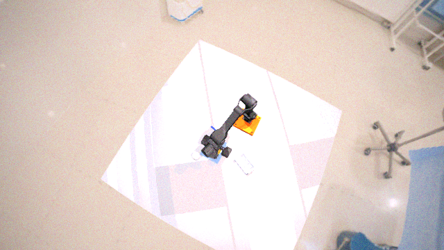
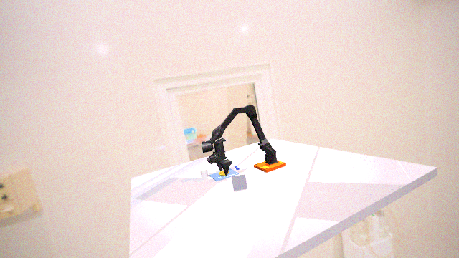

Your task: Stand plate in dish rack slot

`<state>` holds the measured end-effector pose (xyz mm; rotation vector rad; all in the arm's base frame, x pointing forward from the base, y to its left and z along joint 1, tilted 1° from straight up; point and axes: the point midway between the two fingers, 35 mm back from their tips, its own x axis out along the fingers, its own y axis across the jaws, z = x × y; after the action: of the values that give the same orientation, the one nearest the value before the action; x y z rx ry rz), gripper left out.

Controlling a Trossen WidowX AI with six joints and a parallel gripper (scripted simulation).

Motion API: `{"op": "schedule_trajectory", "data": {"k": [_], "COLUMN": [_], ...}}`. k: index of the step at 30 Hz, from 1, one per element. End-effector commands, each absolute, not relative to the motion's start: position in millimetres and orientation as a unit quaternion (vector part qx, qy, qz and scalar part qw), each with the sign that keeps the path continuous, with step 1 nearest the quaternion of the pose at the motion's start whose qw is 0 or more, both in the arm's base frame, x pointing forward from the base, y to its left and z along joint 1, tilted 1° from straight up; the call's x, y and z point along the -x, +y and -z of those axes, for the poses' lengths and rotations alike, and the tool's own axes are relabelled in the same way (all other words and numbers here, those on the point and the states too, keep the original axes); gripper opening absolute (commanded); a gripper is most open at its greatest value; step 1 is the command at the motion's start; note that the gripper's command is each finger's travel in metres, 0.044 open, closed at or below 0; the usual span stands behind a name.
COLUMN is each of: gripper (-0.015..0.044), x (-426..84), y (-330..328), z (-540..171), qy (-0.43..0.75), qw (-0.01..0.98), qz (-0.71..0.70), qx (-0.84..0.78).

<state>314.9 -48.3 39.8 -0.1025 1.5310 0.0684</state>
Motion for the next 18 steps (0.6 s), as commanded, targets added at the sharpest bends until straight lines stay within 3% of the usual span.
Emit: {"op": "schedule_trajectory", "data": {"k": [1, 8, 18], "gripper": [0.0393, 0.0385, 0.0318], "x": [-313.4, -313.4, -313.4], "y": [-48.7, -48.7, -48.7], "z": [-33.5, -33.5, -33.5], "qy": [0.696, 0.696, 0.696], "qw": [0.716, 0.716, 0.716], "qz": [-0.028, -0.028, -0.028], "qx": [0.046, 0.046, 0.046]}}
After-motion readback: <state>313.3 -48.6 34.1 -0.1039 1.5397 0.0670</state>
